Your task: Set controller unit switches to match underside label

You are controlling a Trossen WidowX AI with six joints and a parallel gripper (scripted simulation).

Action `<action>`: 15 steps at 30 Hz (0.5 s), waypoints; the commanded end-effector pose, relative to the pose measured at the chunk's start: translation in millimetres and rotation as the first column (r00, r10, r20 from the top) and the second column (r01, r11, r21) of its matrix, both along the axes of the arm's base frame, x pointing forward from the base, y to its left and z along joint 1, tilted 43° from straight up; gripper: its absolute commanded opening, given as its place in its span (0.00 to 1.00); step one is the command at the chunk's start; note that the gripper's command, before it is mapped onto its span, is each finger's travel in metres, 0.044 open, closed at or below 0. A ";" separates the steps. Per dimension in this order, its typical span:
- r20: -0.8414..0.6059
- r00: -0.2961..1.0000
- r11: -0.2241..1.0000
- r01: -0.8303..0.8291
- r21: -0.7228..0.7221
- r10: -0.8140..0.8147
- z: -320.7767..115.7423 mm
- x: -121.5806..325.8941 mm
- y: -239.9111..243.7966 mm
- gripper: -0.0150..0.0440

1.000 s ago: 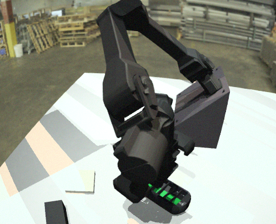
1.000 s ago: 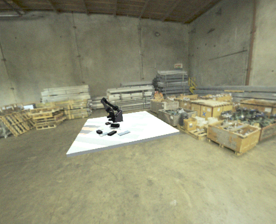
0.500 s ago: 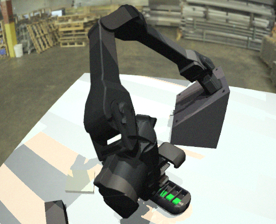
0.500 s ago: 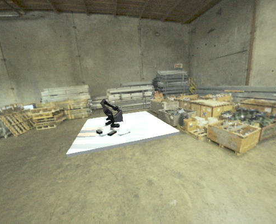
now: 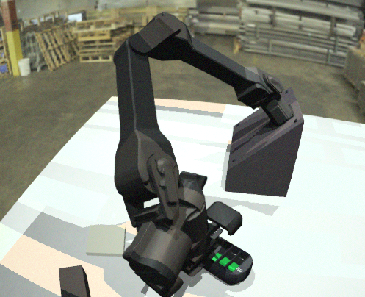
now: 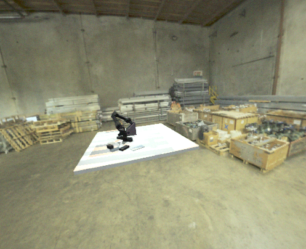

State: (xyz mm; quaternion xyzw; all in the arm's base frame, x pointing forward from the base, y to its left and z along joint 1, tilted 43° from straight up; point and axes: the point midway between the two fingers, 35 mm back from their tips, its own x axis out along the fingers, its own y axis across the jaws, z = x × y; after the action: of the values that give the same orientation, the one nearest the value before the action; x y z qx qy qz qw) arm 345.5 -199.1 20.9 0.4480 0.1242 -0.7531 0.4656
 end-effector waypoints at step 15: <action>-0.008 1.000 1.000 -0.001 0.004 0.001 -13.6 -3.3 -10.0 0.25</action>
State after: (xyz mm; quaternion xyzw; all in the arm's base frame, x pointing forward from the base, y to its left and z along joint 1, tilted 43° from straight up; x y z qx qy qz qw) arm 343.1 -209.3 8.4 0.4465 0.1252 -0.7549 0.4639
